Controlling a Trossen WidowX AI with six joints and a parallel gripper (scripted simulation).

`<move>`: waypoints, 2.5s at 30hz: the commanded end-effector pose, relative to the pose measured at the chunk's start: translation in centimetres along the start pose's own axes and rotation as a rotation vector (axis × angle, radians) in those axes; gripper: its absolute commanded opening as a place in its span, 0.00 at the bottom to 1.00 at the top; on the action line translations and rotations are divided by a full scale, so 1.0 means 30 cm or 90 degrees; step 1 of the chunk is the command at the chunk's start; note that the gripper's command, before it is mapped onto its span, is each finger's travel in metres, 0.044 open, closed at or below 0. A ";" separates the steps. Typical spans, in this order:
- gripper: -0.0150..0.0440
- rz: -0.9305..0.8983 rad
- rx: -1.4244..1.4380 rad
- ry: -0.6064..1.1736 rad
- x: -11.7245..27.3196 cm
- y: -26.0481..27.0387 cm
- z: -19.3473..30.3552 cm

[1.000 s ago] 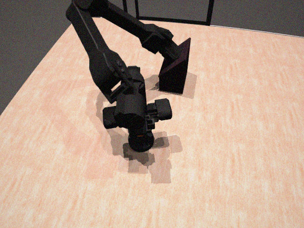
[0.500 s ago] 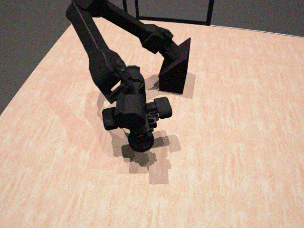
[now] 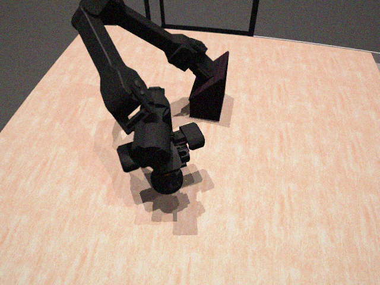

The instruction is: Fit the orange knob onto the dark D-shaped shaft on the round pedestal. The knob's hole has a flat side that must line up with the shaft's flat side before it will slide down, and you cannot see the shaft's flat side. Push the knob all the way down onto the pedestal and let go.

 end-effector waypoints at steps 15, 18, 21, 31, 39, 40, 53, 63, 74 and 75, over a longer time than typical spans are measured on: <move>0.25 0.000 0.004 0.000 -0.006 0.011 0.005; 0.25 0.000 0.004 0.000 -0.007 0.008 0.004; 0.25 0.000 0.004 0.000 -0.006 0.006 0.003; 0.25 0.000 0.004 0.000 0.009 0.001 0.001; 0.25 0.000 0.133 0.000 0.006 -0.004 -0.002; 0.25 0.000 0.137 0.000 0.005 -0.004 -0.002; 0.25 0.000 0.137 0.000 -0.002 0.005 0.002; 0.25 0.000 0.138 0.000 -0.004 0.013 0.006; 0.25 0.000 0.138 0.000 -0.006 0.007 0.003; 0.25 0.000 0.138 0.000 -0.006 0.007 0.003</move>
Point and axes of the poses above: the point midway between the two fingers, 35 mm back from their tips, its own x axis back along the fingers, its own y axis across the jaws, z = x × y, the point moved 9 cm from there along x, back along the fingers, and after that the axes turned 14 degrees about x, right-handed, at the moved point
